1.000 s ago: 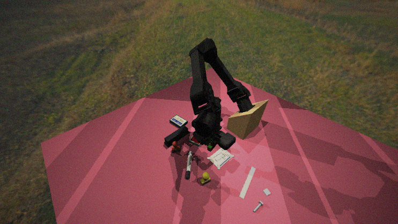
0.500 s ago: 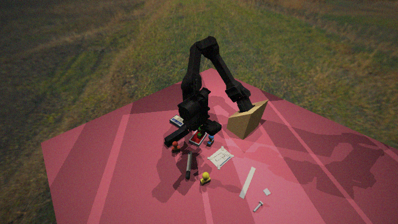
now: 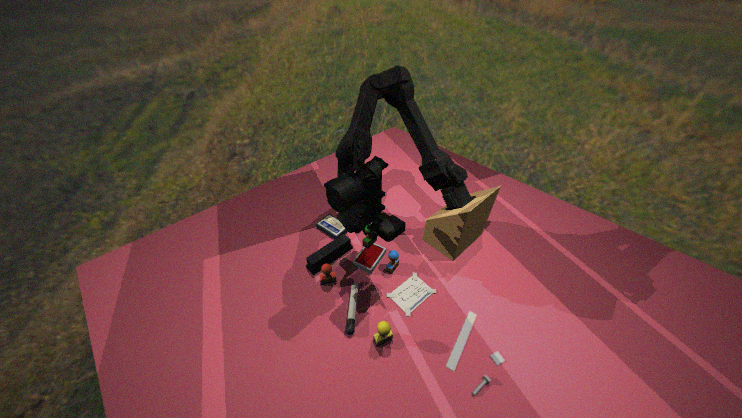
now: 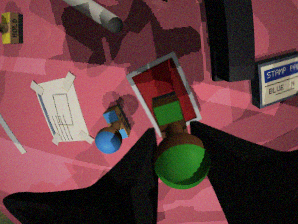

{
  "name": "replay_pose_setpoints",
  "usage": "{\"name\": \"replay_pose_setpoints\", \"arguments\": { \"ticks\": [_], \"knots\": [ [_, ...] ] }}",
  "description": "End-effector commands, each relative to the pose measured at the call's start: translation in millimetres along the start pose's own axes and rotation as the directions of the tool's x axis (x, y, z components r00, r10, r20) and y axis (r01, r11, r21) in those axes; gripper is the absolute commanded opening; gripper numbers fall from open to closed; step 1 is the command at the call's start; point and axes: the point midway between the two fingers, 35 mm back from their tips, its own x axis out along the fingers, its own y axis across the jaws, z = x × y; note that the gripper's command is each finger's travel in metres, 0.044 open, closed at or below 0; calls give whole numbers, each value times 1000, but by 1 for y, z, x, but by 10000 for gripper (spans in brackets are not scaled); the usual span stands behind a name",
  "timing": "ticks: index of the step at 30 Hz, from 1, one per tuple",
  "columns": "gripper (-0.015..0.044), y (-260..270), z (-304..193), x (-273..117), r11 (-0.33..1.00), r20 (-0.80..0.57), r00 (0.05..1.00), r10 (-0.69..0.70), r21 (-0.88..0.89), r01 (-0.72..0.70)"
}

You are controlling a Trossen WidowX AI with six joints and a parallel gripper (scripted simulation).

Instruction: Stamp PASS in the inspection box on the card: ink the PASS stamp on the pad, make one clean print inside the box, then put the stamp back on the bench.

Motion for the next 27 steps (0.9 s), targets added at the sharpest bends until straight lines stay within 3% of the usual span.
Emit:
{"name": "replay_pose_setpoints", "arguments": {
  "ticks": [1, 27],
  "knots": [
    [0, -1, -1, 3, 1000, -2, 1000, -5, -3, 5],
    [0, -1, 0, 20, 1000, -2, 1000, -3, -1, 3]
  ]
}}
